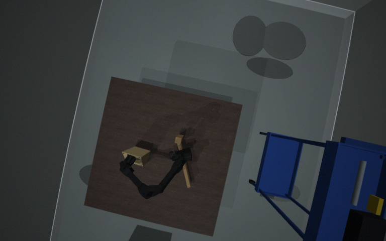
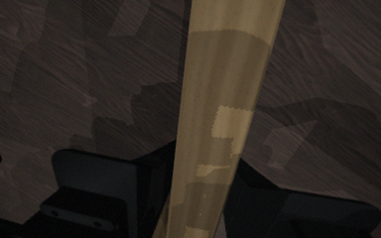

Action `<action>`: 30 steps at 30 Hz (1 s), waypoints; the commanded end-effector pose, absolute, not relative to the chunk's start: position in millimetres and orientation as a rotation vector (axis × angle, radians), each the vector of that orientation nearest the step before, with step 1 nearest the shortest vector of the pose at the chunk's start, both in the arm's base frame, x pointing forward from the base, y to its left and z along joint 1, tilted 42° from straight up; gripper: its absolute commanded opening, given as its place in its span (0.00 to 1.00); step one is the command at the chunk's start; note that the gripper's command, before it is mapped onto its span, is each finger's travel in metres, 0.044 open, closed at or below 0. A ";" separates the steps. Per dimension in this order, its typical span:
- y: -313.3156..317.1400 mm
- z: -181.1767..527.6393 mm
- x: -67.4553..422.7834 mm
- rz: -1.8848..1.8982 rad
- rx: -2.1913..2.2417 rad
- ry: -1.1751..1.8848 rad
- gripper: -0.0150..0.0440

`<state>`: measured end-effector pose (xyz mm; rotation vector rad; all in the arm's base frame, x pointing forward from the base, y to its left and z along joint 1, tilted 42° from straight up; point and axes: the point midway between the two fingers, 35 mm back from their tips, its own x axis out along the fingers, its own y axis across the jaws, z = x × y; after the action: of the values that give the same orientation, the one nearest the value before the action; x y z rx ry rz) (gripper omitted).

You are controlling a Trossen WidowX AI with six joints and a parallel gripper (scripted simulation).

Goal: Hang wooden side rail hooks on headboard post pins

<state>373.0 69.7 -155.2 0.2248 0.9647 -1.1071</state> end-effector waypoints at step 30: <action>61.4 -151.7 350.7 -1.256 0.483 0.787 0.25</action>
<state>356.4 63.0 -152.7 0.4520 0.8083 -1.2347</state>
